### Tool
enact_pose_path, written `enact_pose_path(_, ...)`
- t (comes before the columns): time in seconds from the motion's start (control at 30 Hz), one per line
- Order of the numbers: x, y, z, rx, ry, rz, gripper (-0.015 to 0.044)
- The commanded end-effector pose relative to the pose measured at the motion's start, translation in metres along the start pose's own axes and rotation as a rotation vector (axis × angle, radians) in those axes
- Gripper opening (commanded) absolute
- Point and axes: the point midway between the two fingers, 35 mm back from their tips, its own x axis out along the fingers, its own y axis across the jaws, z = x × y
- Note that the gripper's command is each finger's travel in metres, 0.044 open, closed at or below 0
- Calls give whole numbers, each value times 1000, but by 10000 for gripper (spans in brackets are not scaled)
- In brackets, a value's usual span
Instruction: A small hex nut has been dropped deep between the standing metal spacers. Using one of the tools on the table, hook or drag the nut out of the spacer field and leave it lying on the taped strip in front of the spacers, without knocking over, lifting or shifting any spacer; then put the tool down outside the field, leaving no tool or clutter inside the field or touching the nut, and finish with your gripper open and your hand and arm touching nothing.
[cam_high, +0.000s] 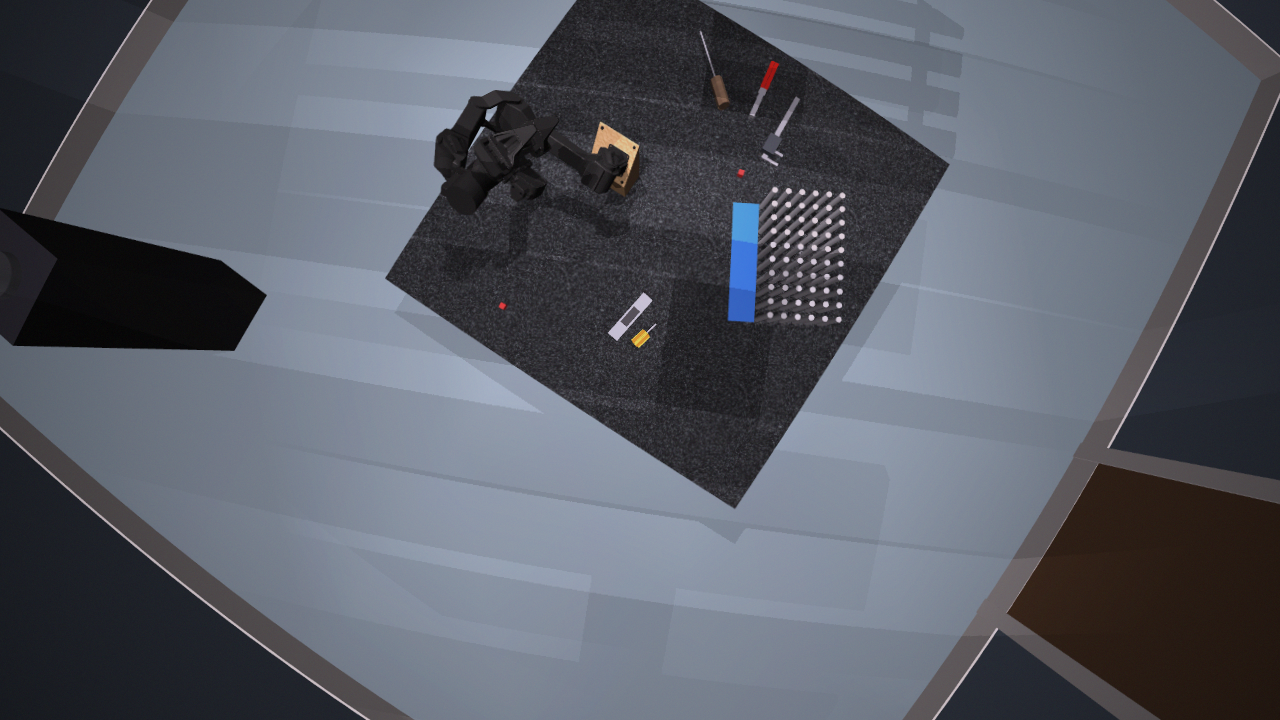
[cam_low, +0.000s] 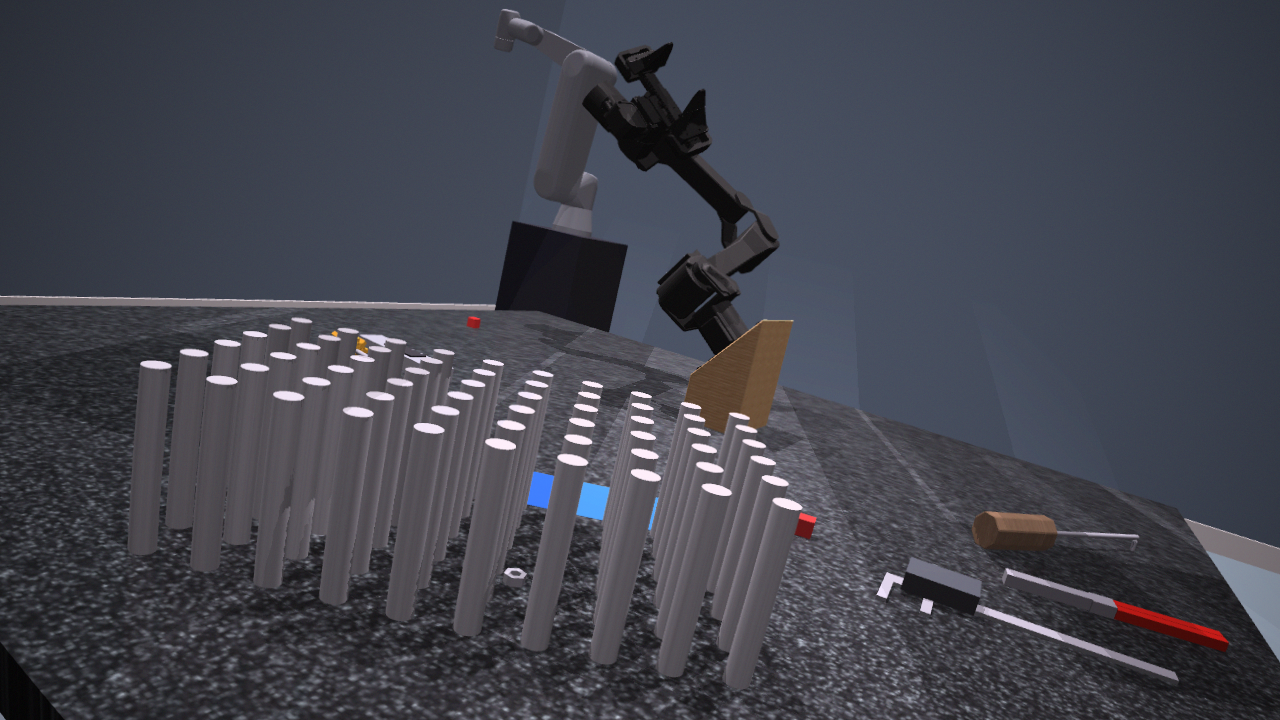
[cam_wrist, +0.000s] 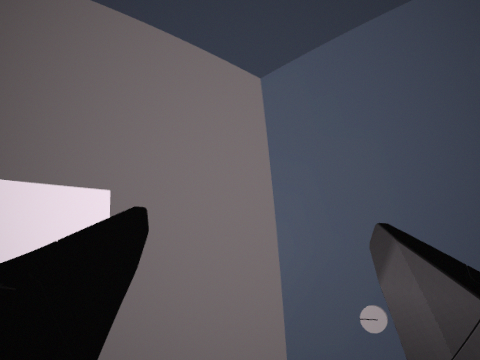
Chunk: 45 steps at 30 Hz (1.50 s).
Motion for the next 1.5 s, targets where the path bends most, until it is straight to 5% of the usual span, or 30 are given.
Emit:
enact_pose_path(0.0,1,1,3,-6,-4,-2,426)
enact_pose_path(0.37,64,21,169,-364,-203,-135,440)
enact_pose_path(0.8,149,-37,316,-777,-367,-381,440)
enact_pose_path(1.47,218,-223,405,-1415,-440,-950,440)
